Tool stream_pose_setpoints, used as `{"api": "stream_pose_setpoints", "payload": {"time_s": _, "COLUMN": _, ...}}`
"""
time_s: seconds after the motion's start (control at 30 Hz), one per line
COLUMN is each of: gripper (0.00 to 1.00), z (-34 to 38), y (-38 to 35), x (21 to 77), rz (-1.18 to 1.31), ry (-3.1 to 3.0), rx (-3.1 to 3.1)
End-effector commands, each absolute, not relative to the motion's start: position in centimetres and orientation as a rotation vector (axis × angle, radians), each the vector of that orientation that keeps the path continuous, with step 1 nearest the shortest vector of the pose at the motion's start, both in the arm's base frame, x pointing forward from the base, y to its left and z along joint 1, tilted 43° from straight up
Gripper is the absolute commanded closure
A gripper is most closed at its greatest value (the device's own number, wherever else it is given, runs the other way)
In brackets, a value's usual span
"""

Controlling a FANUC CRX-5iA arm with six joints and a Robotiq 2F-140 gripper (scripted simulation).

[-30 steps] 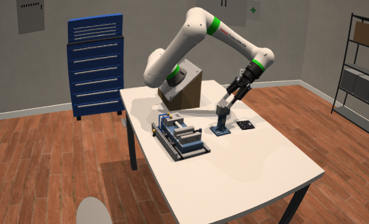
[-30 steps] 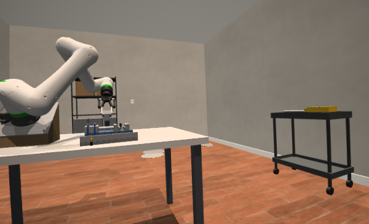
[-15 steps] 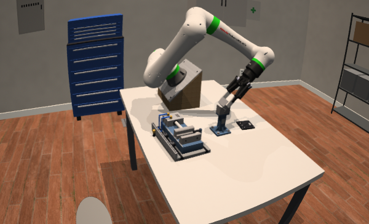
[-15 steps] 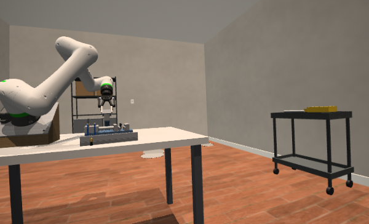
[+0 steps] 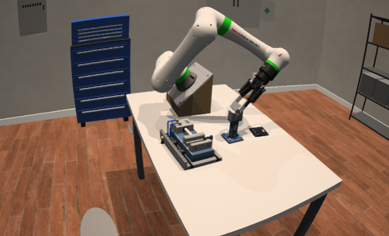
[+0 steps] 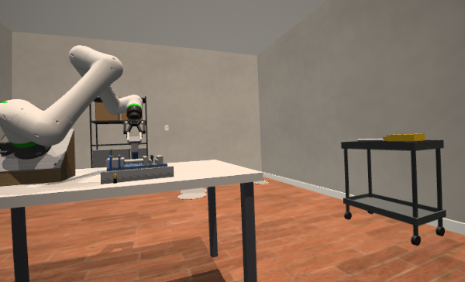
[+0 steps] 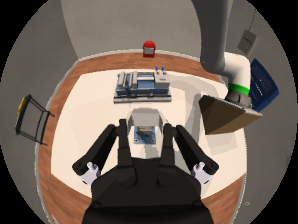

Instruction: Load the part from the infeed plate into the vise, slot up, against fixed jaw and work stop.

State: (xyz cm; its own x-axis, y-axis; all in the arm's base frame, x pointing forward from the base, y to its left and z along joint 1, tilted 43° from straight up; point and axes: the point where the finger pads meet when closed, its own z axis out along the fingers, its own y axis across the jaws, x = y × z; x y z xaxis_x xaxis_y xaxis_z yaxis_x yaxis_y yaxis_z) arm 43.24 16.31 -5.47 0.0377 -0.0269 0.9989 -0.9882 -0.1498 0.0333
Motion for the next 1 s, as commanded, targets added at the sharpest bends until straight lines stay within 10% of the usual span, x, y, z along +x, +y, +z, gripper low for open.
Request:
{"api": "stream_pose_setpoints", "payload": {"time_s": 0.0, "gripper": 1.0, "z": -5.37, "y": 16.42, "x": 43.23, "rz": 1.278, "ry": -1.13, "rx": 1.358}}
{"api": "stream_pose_setpoints", "payload": {"time_s": 0.97, "gripper": 1.0, "z": -4.81, "y": 16.93, "x": 43.17, "rz": 1.278, "ry": -1.13, "rx": 1.358}}
